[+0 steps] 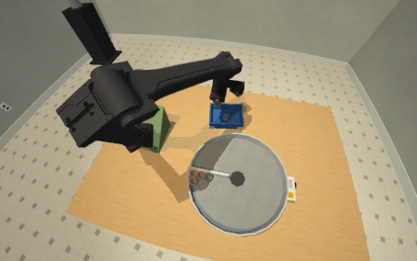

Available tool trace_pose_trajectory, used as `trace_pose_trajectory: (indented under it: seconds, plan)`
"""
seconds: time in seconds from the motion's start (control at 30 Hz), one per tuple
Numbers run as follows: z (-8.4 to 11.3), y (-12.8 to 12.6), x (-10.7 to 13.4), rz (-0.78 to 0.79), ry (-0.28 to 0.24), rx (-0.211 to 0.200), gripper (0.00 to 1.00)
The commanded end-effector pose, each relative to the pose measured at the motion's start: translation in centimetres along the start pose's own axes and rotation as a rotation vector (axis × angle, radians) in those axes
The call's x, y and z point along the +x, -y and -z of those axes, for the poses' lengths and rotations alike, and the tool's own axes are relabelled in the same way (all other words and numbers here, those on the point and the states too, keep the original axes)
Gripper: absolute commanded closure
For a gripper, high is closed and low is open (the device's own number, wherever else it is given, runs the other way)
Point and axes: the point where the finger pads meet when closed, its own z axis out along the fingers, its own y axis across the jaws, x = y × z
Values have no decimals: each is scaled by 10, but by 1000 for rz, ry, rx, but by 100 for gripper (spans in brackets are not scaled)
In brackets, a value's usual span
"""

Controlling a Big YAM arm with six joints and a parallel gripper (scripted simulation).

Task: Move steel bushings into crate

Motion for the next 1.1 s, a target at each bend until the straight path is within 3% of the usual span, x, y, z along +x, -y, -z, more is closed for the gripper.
trace_pose_trajectory:
  seconds: [0.0, 0.13, 0.27, 1.07]
  plan:
    - [19, -19, -12, -32, 32, -23, 100]
    - [19, -6, -20, -67, 21, -36, 100]
    - [25, -16, -12, -39, 41, -33, 100]
    - [21, -11, -17, -55, 28, -33, 100]
